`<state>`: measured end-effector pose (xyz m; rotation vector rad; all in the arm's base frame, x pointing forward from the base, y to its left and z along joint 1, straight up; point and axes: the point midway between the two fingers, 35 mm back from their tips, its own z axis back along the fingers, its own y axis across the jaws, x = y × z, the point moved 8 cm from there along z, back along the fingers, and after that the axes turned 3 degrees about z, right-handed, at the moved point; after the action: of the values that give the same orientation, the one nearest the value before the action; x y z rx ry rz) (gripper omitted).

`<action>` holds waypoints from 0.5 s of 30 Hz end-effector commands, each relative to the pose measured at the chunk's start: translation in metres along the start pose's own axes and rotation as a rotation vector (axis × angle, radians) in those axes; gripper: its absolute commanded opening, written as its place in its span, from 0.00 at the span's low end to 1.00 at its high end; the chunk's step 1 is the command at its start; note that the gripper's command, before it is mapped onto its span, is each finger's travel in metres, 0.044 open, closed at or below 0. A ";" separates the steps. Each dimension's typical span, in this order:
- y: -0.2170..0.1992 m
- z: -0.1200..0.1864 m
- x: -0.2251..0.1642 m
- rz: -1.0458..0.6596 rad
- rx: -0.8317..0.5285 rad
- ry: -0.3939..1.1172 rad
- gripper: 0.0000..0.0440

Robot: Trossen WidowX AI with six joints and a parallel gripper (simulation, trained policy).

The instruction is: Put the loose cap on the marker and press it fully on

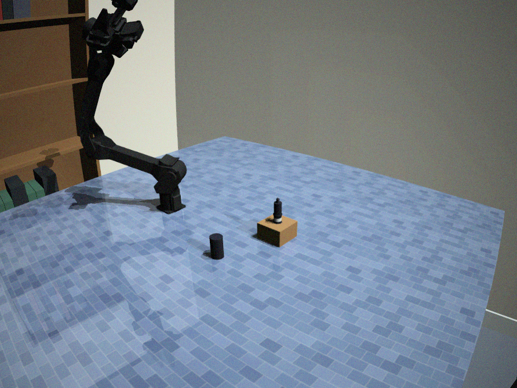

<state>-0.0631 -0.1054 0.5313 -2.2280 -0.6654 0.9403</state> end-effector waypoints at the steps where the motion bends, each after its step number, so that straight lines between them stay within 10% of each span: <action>1: 0.000 -0.001 0.002 0.002 0.003 -0.009 0.85; 8: 0.000 -0.004 0.019 0.023 0.017 -0.076 0.47; 15: 0.001 -0.007 0.036 0.045 0.030 -0.150 0.48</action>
<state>-0.0438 -0.0916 0.5226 -2.1847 -0.6654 1.0839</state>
